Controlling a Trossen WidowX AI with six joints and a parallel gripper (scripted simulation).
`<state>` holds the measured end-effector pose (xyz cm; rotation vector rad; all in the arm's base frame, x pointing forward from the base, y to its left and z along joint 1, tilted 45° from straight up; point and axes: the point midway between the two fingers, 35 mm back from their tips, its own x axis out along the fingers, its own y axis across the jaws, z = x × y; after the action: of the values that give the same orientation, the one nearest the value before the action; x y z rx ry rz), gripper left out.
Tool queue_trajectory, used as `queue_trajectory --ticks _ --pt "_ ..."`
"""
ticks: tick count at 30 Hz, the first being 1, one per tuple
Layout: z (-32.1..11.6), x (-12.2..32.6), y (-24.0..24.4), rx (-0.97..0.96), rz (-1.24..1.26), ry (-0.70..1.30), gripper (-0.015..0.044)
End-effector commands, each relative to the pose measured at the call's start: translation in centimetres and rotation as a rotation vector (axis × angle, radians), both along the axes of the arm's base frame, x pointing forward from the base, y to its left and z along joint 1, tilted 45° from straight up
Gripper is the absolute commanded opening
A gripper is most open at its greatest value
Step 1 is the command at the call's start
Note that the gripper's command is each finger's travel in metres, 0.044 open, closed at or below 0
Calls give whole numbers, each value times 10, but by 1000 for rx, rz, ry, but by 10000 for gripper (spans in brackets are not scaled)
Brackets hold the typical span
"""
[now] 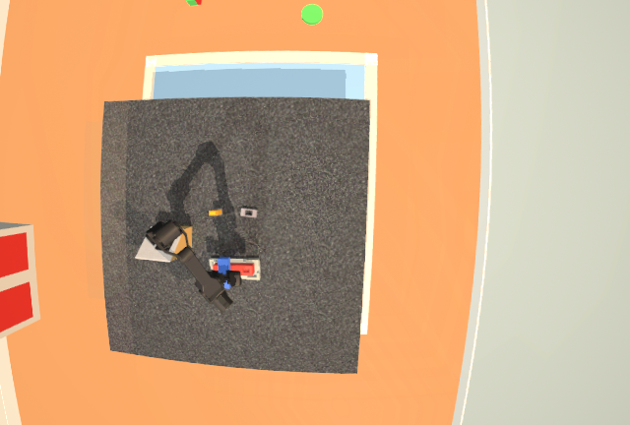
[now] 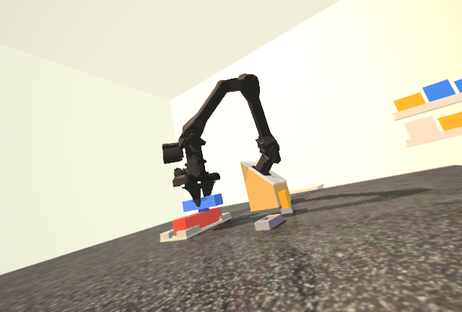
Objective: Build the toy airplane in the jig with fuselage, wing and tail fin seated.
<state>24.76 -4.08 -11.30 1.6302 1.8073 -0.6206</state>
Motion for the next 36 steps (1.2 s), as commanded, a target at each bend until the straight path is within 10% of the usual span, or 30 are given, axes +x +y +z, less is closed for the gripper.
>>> queue_trajectory --ticks 1,16,36 --pt "0 0 0 0 1 -1 57" --pt "0 0 0 0 1 -1 440" --pt "60 5 -62 -2 -5 0 440"
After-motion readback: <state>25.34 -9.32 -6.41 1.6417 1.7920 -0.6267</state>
